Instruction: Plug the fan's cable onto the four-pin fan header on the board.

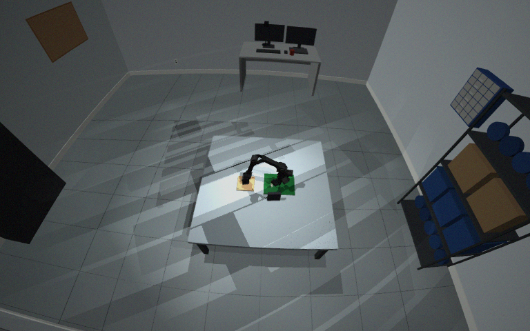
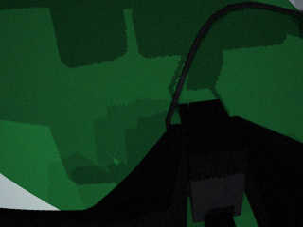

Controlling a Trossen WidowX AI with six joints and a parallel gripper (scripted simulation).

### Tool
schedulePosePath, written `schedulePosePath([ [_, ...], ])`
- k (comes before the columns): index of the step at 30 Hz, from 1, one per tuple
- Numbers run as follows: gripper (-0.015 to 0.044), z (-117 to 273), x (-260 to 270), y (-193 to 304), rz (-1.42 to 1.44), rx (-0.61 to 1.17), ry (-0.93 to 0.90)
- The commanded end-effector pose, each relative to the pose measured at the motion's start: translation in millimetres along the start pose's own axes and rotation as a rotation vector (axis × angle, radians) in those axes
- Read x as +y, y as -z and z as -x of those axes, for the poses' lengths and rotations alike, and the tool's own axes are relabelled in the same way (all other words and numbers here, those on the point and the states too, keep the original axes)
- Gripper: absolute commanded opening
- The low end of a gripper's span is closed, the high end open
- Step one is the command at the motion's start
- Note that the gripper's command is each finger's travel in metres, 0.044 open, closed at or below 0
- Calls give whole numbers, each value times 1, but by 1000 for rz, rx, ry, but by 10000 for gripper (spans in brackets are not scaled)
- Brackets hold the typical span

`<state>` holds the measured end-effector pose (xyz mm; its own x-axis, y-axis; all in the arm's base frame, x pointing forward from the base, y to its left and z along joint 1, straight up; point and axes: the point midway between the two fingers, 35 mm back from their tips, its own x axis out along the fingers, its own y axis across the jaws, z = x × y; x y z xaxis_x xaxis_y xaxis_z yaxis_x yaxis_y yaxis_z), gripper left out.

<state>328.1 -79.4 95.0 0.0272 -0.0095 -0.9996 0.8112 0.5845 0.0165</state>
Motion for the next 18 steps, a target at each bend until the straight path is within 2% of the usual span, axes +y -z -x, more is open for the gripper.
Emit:
schedulePosePath([
  [1, 0, 0, -3, 5, 160, 4, -1],
  [18, 0, 1, -13, 18, 750, 5, -2],
])
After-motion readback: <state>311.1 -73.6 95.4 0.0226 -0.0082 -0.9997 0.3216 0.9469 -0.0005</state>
